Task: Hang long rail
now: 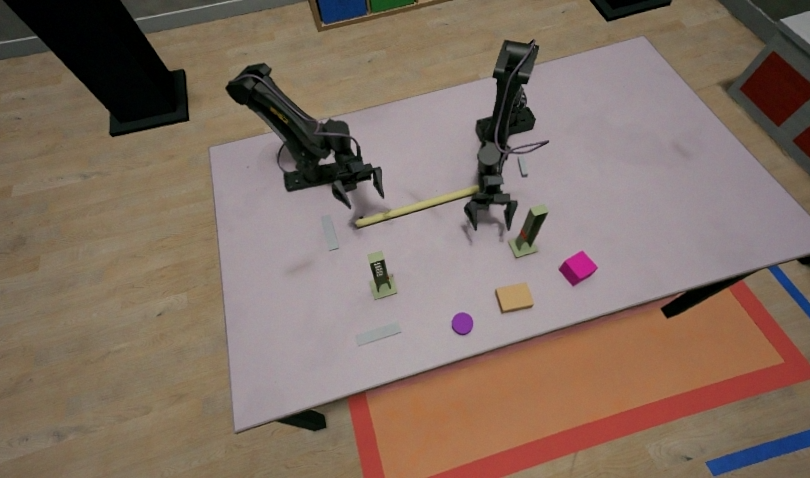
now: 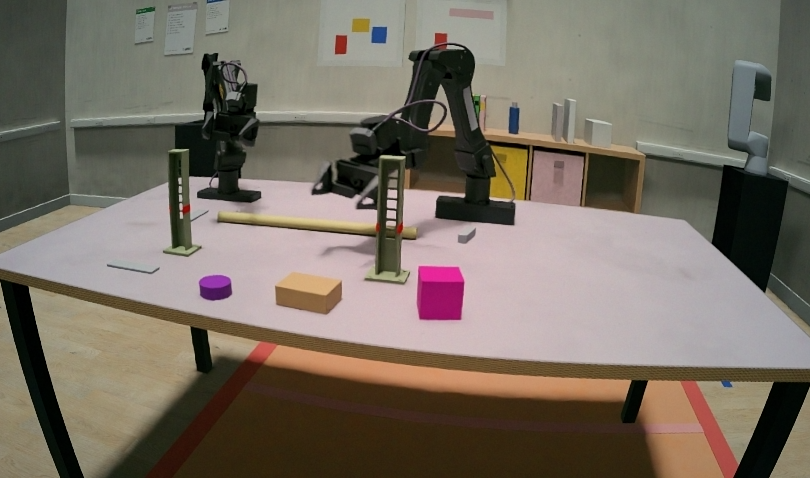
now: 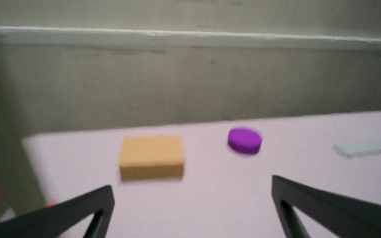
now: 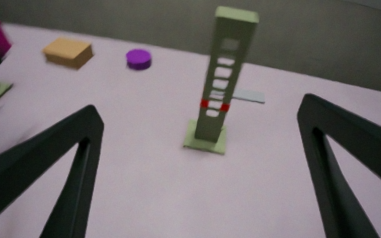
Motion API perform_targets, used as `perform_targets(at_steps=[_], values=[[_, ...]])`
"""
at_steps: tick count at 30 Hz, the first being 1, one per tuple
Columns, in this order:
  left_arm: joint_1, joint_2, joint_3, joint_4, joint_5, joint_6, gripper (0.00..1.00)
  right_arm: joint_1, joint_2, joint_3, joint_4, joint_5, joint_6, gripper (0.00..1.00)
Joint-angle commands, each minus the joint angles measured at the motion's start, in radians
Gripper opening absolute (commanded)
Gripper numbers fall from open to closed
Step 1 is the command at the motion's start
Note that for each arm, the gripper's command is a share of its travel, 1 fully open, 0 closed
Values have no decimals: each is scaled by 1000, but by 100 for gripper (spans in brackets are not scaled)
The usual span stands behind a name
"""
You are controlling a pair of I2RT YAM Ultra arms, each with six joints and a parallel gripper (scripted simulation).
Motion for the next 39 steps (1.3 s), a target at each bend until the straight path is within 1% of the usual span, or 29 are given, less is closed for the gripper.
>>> perform_targets(at_steps=[1,3,5,6,8,11,15,18,23,39], values=[[-5,-41,-107,171,-108,12,100,-45,54,-23,284,-9,4,100],[7,-50,-168,221,-141,19,100,-65,98,-20,373,-7,6,100],[7,-50,-168,221,-141,19,100,-65,98,-20,373,-7,6,100],[13,-52,-206,266,-158,27,100,-78,179,-18,449,-8,3,100],[26,-60,-254,302,-182,32,100,-96,230,-17,522,4,5,100],[42,-76,-323,352,-206,39,100,-119,342,-11,617,11,7,100],[31,-93,-399,396,-217,45,100,-142,510,11,712,19,6,100],[24,-98,-421,387,-208,47,100,-148,577,15,752,24,-5,100],[24,-98,-422,389,-209,48,100,-147,588,14,776,19,-11,100],[30,-90,-412,388,-209,48,100,-148,592,17,781,18,-13,100]])
